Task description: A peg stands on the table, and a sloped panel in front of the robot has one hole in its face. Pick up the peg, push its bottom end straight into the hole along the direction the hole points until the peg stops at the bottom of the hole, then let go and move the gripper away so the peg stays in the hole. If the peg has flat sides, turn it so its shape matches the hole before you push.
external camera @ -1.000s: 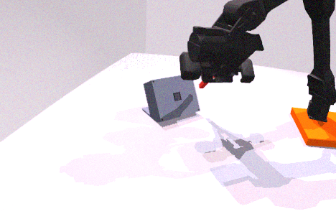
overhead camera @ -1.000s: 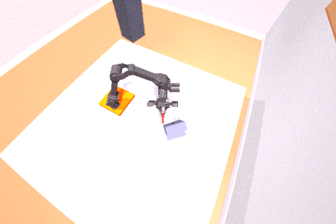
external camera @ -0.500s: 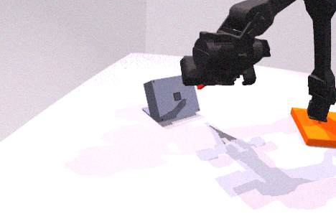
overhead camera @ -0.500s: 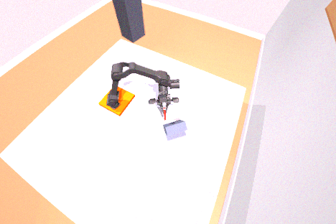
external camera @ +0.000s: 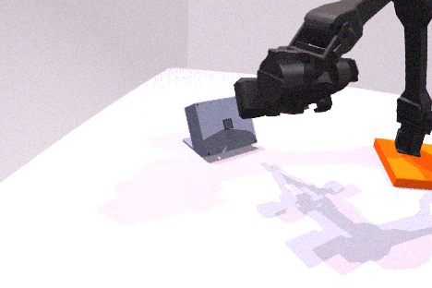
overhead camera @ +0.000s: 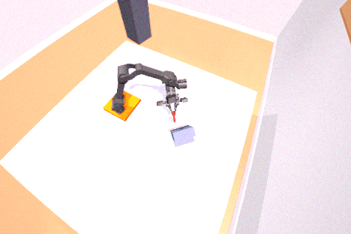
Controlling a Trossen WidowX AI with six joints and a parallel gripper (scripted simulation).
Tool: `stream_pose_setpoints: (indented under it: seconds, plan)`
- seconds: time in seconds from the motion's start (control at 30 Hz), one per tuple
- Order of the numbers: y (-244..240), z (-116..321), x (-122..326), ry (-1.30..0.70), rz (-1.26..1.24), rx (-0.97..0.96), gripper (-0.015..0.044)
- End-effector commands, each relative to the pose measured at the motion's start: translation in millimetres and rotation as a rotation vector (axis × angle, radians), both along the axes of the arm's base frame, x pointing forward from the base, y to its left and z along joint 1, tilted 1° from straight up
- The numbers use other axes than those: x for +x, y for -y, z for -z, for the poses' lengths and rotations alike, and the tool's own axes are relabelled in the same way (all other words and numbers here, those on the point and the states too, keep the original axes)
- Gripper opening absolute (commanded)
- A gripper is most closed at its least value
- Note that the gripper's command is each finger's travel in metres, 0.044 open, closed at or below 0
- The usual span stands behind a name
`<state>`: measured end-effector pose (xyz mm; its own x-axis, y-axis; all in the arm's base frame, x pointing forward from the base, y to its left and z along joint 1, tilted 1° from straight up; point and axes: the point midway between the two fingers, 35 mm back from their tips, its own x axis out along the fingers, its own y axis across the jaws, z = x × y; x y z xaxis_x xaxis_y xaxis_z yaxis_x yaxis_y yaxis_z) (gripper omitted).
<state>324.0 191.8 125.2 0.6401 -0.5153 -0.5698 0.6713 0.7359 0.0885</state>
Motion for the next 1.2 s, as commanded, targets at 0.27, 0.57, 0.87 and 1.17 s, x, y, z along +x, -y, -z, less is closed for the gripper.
stream_pose_setpoints:
  seconds: [0.27, 0.57, 0.87, 1.17]
  plan:
    - [-18.2, -1.0, -8.4, 0.027, -0.074, -0.049, 0.0]
    - [-26.8, -1.3, -11.9, 0.042, -0.109, -0.071, 0.0]
    - [-24.8, 4.6, -3.6, 0.045, -0.121, -0.076, 0.0]
    - [-21.9, 10.5, 5.1, 0.051, -0.132, -0.083, 0.0]
